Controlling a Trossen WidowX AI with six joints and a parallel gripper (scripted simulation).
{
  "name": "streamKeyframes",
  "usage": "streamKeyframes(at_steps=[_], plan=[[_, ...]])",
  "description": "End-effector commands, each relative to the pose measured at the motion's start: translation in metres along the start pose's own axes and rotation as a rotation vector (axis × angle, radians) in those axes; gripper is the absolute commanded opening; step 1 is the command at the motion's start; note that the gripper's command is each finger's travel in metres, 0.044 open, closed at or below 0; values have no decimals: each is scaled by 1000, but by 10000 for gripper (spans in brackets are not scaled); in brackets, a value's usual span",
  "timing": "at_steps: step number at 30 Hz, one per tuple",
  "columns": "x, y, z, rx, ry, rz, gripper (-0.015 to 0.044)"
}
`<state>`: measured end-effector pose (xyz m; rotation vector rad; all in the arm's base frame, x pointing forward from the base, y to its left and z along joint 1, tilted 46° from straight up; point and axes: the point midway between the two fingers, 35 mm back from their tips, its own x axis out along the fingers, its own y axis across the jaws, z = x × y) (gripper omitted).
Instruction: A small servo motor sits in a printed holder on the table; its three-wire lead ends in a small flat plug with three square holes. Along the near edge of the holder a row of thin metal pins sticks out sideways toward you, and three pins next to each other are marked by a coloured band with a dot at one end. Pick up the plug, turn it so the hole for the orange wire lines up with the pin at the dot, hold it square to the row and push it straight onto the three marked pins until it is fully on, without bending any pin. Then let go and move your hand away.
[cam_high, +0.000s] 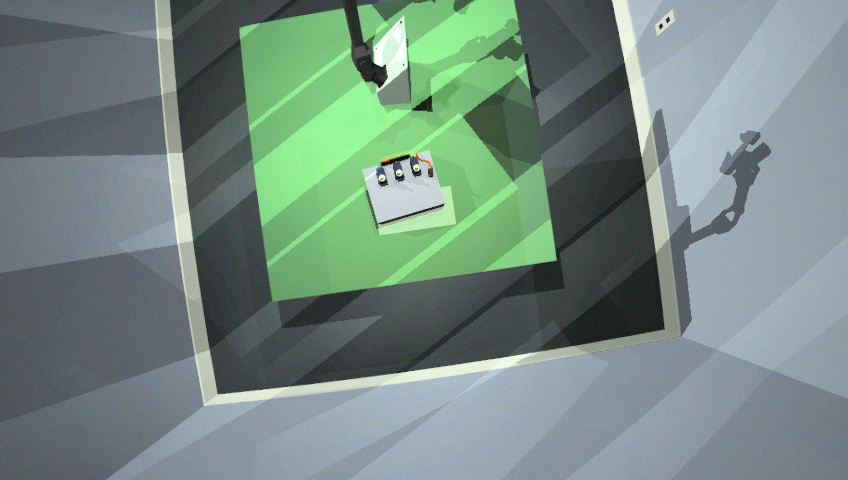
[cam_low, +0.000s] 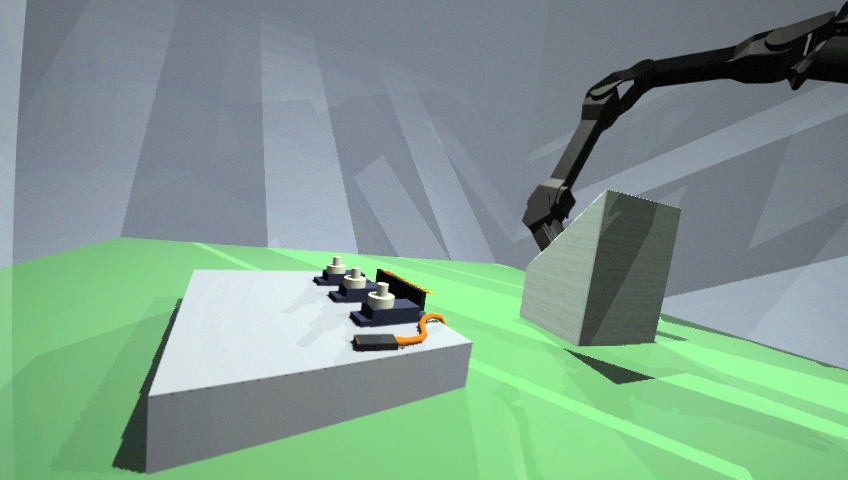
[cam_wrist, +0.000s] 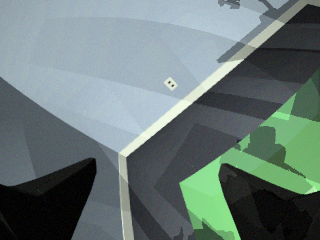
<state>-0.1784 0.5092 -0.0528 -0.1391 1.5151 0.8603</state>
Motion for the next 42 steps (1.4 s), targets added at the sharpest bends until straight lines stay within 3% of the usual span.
streamKeyframes(at_steps=[1, 11, 26, 42], plan=[[0, 0, 1, 0, -1, 1, 374], [-20, -4, 38, 16, -46, 26, 115], [-108, -41, 167, 69, -248, 119, 115], [-212, -115, 263, 55, -494, 145, 115]])
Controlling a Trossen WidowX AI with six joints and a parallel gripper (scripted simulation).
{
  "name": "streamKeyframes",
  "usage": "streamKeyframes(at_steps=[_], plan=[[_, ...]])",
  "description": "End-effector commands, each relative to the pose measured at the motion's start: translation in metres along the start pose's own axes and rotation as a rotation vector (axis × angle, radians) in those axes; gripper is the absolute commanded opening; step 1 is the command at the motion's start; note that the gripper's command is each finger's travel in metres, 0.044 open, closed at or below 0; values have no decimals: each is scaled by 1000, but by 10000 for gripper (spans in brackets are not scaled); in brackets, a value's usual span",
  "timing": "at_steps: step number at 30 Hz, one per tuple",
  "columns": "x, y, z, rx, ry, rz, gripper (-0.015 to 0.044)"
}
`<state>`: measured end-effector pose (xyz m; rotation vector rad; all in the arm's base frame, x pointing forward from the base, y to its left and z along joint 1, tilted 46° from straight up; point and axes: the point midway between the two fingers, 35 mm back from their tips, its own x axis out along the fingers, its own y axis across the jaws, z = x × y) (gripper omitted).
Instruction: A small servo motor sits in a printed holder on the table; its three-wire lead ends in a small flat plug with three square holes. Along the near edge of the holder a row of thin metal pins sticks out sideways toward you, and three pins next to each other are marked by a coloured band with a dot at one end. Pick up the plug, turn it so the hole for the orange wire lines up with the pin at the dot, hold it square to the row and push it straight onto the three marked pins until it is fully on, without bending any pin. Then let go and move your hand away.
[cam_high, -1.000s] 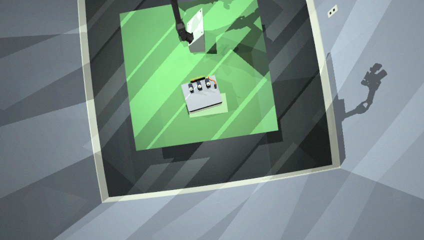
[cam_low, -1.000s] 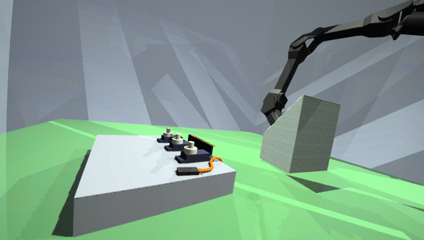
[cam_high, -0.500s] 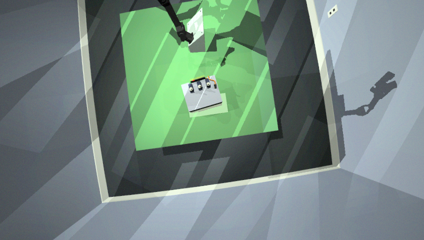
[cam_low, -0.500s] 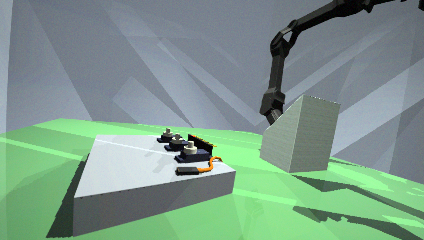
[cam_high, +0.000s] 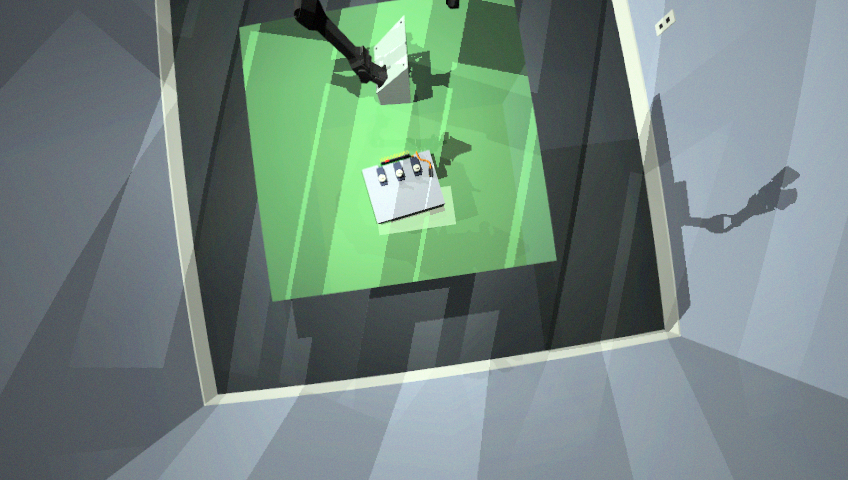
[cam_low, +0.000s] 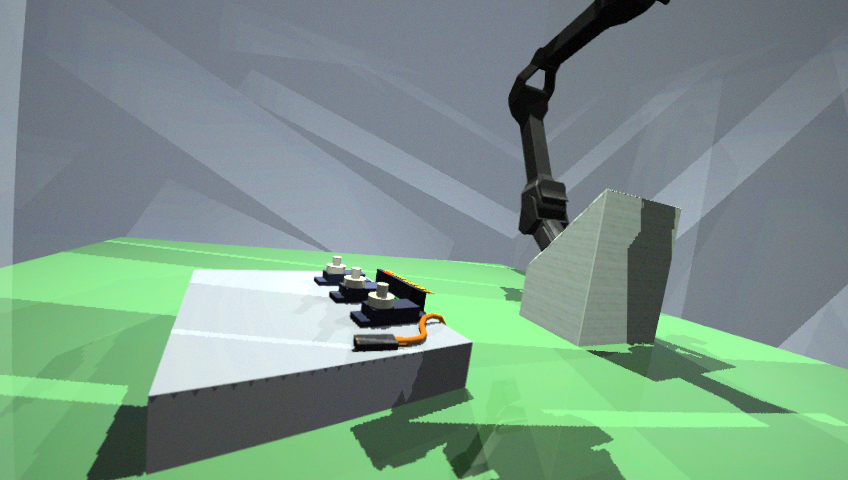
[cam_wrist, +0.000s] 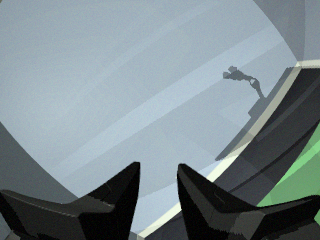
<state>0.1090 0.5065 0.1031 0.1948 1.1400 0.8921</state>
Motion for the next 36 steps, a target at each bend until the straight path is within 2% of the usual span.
streamKeyframes(at_steps=[1, 17, 36], plan=[[-21, -17, 33, -5, -70, 3, 115], [-118, -103, 137, -17, -368, -64, 115], [-251, -199, 189, -75, -706, -248, 115]])
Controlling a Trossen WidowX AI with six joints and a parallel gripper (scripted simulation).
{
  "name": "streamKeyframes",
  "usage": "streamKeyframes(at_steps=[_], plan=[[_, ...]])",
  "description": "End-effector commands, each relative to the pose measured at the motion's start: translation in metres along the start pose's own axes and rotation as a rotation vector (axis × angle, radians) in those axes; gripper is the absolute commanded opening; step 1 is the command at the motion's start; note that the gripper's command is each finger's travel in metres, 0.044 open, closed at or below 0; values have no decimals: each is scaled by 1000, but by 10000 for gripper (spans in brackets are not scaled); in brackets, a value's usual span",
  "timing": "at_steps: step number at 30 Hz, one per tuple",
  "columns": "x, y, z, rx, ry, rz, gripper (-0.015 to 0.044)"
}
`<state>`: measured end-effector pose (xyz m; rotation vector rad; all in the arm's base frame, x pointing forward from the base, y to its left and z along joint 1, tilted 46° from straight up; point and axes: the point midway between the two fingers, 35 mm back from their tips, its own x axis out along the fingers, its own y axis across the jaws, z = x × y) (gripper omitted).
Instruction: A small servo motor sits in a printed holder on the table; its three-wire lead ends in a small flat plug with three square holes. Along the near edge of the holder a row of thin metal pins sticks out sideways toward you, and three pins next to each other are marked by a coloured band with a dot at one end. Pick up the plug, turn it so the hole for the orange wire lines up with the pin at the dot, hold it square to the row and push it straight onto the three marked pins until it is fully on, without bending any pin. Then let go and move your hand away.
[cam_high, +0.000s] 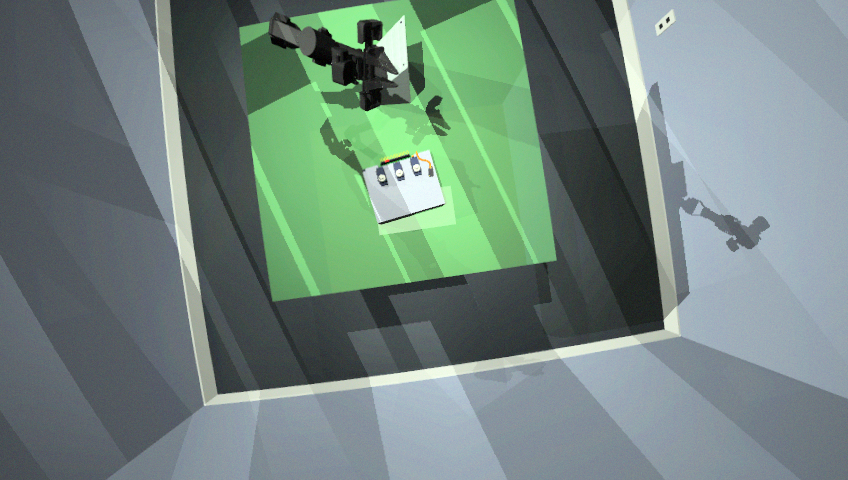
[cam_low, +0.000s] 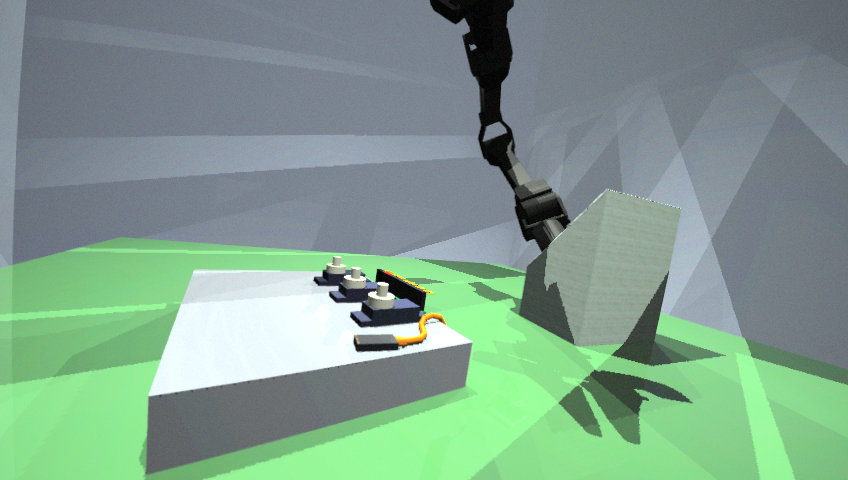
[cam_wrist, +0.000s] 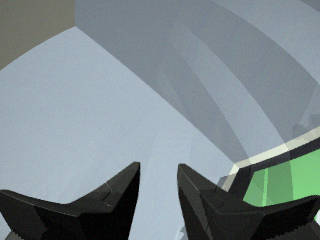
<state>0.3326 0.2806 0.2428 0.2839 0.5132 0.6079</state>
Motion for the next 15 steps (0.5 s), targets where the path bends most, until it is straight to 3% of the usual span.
streamKeyframes(at_steps=[1, 15], plan=[[-17, -25, 19, -24, -73, -48, 115], [-98, -111, 71, -134, -323, -266, 115]])
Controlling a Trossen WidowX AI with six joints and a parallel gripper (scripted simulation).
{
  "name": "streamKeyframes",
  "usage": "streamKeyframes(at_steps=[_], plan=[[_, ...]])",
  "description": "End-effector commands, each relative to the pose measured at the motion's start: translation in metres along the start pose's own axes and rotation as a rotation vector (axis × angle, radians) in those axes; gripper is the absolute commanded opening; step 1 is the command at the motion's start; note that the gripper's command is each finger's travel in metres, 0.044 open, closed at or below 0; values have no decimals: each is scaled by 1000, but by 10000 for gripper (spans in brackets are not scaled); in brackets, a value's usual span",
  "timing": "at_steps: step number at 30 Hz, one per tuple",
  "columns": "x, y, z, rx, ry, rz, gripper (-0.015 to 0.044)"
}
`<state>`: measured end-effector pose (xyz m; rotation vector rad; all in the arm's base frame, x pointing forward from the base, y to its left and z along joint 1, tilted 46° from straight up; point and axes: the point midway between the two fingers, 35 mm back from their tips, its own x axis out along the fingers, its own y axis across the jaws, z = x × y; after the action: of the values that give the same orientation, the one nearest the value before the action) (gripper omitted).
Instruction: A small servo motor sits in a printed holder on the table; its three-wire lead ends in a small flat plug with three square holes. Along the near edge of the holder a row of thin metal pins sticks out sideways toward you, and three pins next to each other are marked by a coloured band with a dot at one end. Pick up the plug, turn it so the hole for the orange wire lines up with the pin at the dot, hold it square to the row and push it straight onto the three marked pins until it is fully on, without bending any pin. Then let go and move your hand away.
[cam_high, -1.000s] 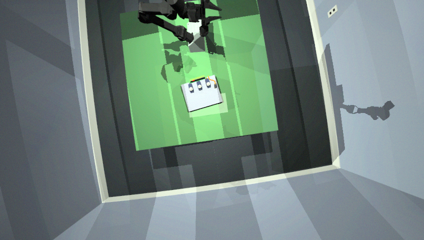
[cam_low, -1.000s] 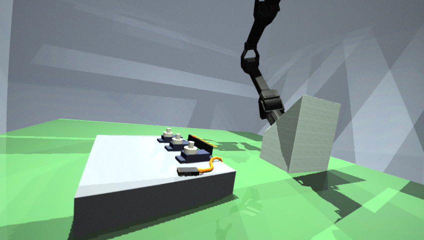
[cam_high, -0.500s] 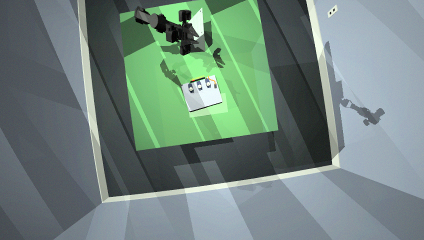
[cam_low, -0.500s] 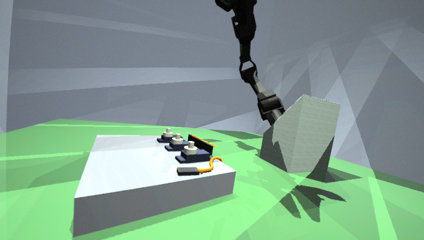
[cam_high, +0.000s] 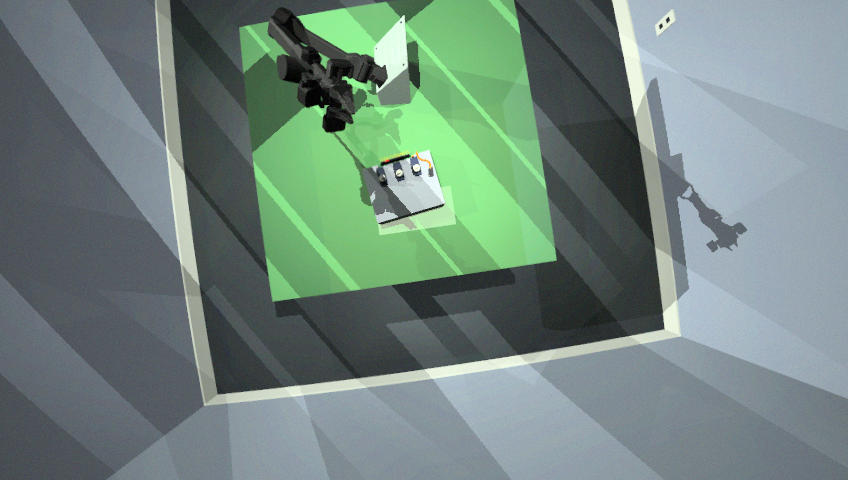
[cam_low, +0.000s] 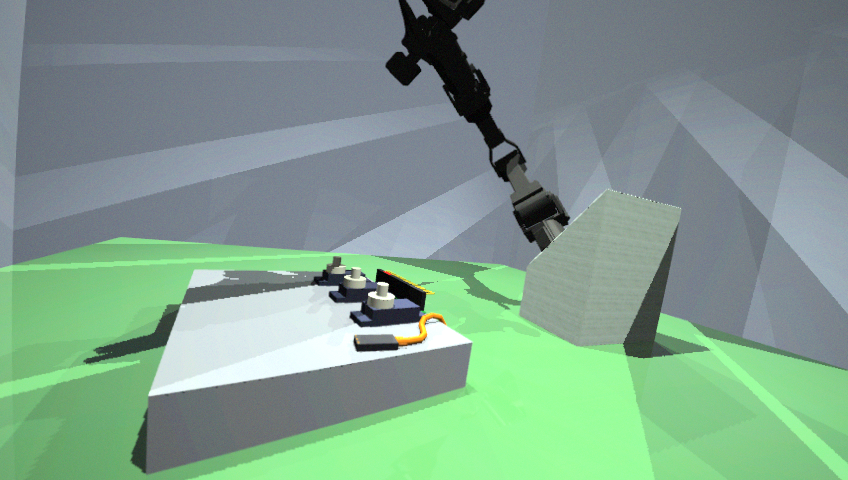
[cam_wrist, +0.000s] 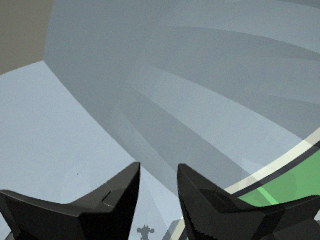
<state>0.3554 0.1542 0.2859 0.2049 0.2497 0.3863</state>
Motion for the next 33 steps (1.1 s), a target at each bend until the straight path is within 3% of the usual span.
streamKeyframes(at_steps=[1, 15, 20, 33], plan=[[-19, -30, 16, -42, -76, -77, 115], [-104, -116, 51, -214, -304, -380, 115], [-88, -124, 44, -170, -233, -397, 115], [-6, -159, -16, 14, 156, -521, 115]])
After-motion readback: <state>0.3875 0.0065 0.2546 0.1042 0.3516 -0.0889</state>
